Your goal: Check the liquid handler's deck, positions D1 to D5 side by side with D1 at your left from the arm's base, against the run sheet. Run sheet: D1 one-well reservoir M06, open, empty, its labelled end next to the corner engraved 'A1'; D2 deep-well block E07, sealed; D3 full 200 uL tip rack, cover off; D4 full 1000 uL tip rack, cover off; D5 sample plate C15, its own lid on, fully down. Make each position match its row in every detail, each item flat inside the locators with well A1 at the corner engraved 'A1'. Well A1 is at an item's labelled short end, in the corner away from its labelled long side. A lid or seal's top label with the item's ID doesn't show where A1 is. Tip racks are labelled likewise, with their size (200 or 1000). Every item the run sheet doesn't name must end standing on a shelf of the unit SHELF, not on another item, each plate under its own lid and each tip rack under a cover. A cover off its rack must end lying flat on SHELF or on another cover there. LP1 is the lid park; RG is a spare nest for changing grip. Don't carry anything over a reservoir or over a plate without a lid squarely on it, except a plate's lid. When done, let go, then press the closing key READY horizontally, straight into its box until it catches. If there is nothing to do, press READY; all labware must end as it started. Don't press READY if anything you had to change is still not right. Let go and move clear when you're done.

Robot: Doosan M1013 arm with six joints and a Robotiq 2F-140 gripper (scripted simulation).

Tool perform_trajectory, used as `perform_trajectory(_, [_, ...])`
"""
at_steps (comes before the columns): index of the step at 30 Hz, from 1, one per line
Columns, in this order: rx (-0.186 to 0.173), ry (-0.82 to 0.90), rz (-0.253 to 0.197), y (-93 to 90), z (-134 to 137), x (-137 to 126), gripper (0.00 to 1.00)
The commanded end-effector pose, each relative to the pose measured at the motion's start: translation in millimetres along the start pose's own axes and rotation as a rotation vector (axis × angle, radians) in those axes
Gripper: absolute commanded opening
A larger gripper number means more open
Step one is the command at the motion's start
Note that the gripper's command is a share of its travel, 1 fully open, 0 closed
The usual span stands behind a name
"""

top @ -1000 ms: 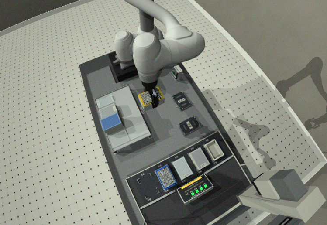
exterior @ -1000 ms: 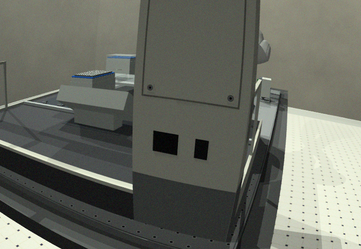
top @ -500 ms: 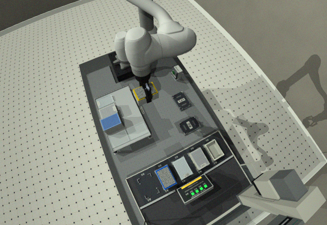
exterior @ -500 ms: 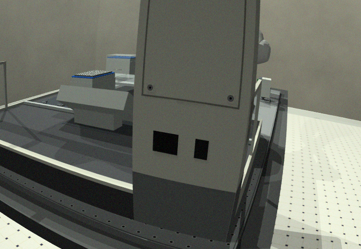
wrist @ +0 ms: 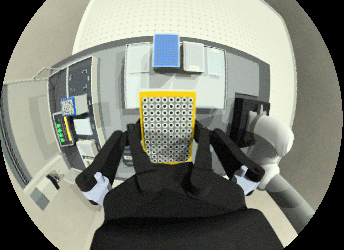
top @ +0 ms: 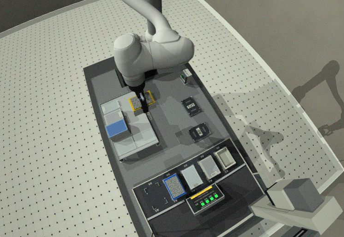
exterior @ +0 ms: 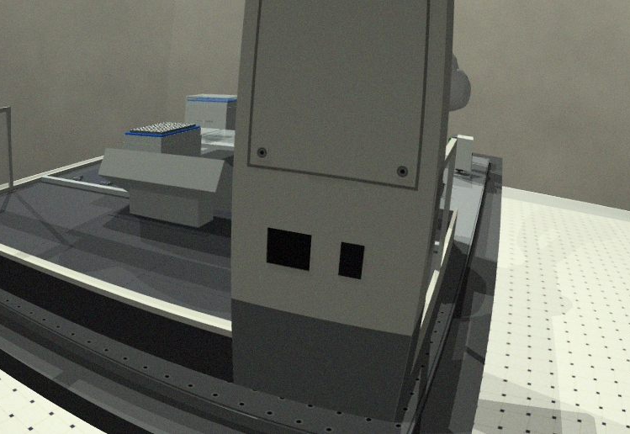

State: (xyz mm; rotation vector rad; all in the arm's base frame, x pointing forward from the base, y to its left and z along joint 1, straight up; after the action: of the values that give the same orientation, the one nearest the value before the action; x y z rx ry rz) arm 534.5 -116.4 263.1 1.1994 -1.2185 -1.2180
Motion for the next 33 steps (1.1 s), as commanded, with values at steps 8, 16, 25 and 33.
perform_trajectory(8, [0.001, 0.0, 0.0, 0.6, 1, 48, 0.1])
perform_trajectory(16, [0.001, 0.0, 0.0, 0.6, 2, 68, 0.1])
perform_trajectory(25, [0.001, 0.0, 0.0, 0.6, 2, 68, 0.1])
perform_trajectory(33, [0.001, 0.0, 0.0, 0.6, 2, 68, 0.1])
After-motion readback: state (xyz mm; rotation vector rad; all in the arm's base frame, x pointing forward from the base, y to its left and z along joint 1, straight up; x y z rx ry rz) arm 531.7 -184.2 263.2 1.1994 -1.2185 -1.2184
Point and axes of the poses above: the point where the finger pads meet when closed, its own y axis back along the fingers, its own z axis across the jaws, x = y × z, the point moved 1 cm from there along y, back along the fingers, and after that the axes turned 1 degree about y, right-handed, at the moved point
